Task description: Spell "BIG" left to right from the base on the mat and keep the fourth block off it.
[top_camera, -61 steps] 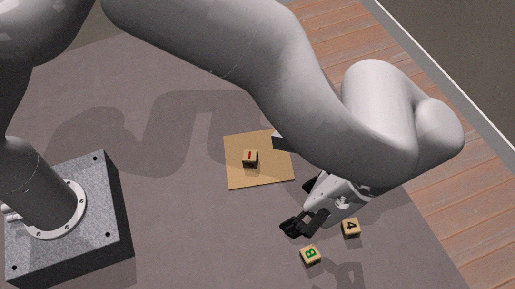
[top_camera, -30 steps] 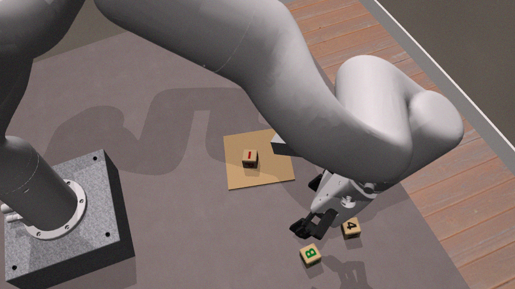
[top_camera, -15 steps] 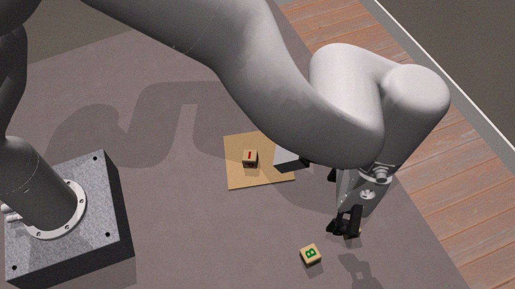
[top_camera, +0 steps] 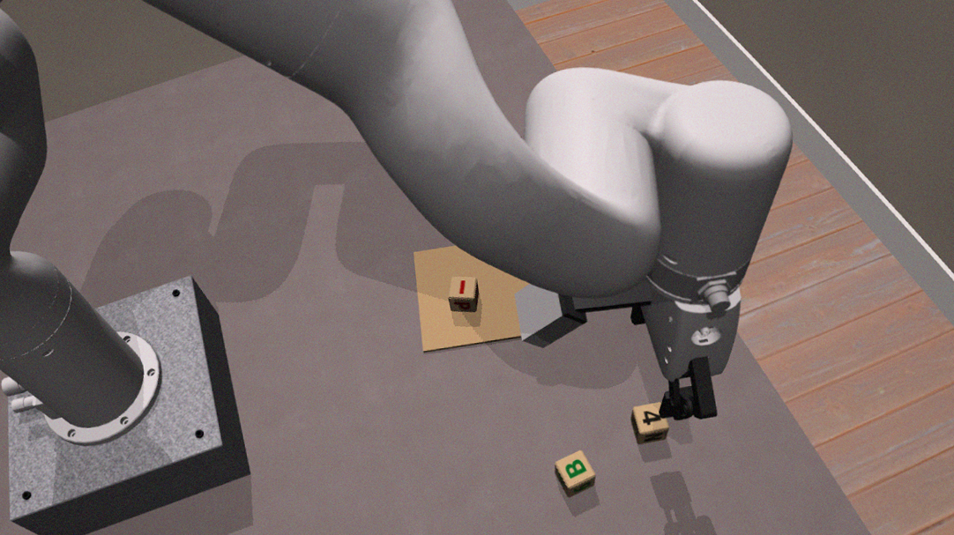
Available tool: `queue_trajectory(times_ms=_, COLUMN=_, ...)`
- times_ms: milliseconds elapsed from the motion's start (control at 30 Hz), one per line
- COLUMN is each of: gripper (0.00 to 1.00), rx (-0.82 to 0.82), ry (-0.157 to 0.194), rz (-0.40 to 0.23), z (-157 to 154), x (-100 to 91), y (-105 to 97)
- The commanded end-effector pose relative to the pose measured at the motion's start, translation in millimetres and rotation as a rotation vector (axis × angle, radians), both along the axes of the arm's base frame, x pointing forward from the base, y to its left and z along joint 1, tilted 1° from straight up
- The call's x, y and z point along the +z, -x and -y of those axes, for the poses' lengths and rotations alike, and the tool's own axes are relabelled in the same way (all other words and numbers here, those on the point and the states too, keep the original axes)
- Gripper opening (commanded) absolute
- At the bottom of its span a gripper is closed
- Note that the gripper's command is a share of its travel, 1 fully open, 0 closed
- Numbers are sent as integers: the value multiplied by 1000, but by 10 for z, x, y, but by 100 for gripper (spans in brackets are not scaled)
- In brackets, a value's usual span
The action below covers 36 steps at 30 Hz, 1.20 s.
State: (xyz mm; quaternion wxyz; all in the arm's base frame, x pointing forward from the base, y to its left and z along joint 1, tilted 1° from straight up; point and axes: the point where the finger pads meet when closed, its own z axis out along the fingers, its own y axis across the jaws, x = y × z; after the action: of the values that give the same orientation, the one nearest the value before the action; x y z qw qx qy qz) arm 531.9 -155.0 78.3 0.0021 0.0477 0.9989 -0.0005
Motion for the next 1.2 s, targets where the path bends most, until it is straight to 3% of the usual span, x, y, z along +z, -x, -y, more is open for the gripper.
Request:
queue_trajectory(times_ms=0, gripper=100, rx=6, ry=3, rz=11, z=5, x=21, y=-21)
queue_trajectory(times_ms=367, gripper=100, rx=6, ry=3, rz=11, z=5, x=16, y=-21)
queue_trajectory(times_ms=567, gripper=100, rx=6, ry=3, rz=11, z=7, x=-402, y=-8)
queue_trajectory(times_ms=633, gripper=100, rx=6, ry=3, rz=11, z=6, x=-437, y=-5)
queue_trajectory(times_ms=667, gripper=69, rx=6, ry=3, rz=11, z=6, x=-437, y=-5)
queue_trajectory(times_ms=1167, gripper=69, rx=6, ry=3, rz=11, z=6, x=-437, y=-5)
